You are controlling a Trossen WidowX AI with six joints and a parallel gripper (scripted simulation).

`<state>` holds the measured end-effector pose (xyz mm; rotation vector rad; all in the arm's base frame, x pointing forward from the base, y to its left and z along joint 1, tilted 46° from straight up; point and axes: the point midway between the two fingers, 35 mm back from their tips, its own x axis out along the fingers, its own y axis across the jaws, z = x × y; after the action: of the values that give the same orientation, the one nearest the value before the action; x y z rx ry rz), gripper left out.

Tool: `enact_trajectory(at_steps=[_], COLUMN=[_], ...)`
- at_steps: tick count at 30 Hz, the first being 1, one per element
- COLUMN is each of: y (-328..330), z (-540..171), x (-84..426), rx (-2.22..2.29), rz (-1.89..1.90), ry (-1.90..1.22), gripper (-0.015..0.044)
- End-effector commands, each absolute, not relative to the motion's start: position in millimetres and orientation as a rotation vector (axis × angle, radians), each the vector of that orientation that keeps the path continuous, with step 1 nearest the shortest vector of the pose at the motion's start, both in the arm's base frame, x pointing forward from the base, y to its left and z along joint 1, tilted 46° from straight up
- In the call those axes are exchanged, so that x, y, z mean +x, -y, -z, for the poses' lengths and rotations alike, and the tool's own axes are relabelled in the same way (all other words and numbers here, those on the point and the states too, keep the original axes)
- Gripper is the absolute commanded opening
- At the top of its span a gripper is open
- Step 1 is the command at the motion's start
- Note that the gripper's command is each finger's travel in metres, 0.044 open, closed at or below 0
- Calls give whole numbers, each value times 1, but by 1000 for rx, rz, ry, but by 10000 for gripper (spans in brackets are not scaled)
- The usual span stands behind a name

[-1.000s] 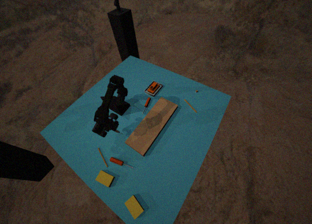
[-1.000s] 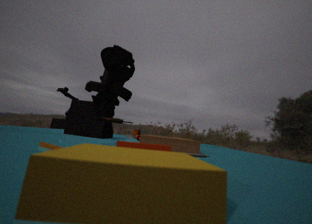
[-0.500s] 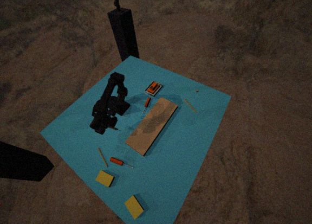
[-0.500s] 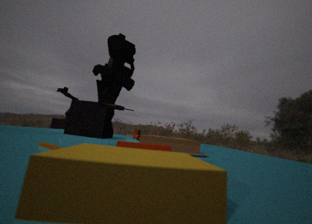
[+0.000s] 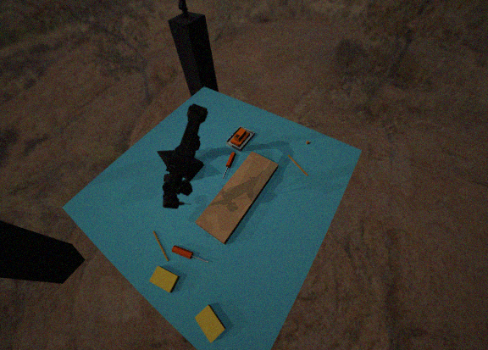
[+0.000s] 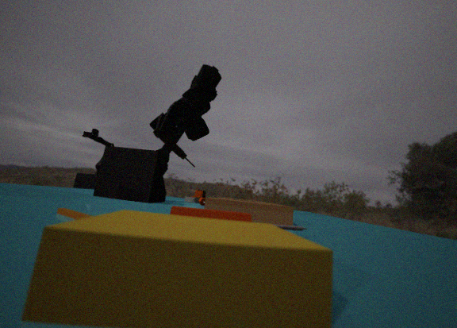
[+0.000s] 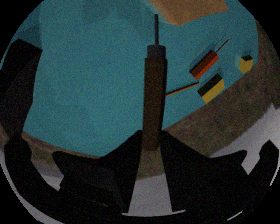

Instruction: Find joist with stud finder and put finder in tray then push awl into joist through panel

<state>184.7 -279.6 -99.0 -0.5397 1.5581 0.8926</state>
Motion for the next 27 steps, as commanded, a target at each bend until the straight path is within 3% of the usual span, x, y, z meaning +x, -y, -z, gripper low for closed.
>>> enact_trajectory(at_steps=[1, 18, 27], y=[290, 308, 289], z=[87, 16, 13], x=[197, 256, 275], rx=[-757, -1622, -1598], rz=[-900, -867, -881], ry=[-1569, -1623, -1631], gripper=[0, 0, 0])
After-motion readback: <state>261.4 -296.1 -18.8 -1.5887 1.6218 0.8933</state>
